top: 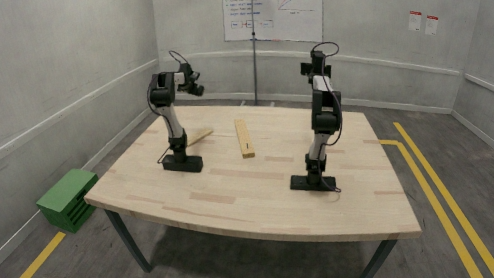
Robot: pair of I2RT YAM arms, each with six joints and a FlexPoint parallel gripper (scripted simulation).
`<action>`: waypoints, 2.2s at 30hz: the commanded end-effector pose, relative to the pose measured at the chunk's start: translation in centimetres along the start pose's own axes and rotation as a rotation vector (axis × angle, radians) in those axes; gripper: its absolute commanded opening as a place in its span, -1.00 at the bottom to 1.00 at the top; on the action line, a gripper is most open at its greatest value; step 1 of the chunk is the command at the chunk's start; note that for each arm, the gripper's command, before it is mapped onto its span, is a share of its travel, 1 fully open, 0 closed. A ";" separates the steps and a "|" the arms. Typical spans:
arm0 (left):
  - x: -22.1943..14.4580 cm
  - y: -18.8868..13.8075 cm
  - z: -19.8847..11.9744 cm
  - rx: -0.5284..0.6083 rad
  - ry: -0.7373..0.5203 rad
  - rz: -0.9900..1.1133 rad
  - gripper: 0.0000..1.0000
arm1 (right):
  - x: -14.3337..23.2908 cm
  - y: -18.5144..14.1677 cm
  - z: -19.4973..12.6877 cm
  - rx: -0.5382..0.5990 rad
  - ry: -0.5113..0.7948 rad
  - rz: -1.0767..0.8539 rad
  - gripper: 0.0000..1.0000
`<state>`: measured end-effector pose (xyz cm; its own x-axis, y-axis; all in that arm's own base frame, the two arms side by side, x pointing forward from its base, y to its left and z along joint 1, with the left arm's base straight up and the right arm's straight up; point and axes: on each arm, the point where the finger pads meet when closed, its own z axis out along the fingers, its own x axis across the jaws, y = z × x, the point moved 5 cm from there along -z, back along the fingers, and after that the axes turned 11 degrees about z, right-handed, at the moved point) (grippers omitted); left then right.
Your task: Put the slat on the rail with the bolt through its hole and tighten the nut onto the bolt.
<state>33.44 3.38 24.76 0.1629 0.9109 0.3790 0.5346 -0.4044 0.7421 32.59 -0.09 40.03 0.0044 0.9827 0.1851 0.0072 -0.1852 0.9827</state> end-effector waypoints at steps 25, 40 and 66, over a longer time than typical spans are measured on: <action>-2.7 -10.4 2.2 0.405 -0.195 0.172 1.00 | 0.2 0.5 -0.1 -0.019 0.007 0.006 1.00; -4.3 -15.4 1.5 0.594 -0.348 0.242 1.00 | 0.2 0.5 -0.1 -0.019 0.007 0.006 1.00; -6.5 -20.9 -0.9 0.802 -0.595 0.315 1.00 | 0.2 0.5 -0.1 -0.019 0.007 0.006 1.00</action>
<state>20.59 5.68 7.16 0.6456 0.7637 -0.0033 0.7637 -0.6456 -0.0008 32.59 -0.09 40.03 0.0044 0.9827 0.1851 0.0072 -0.1852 0.9827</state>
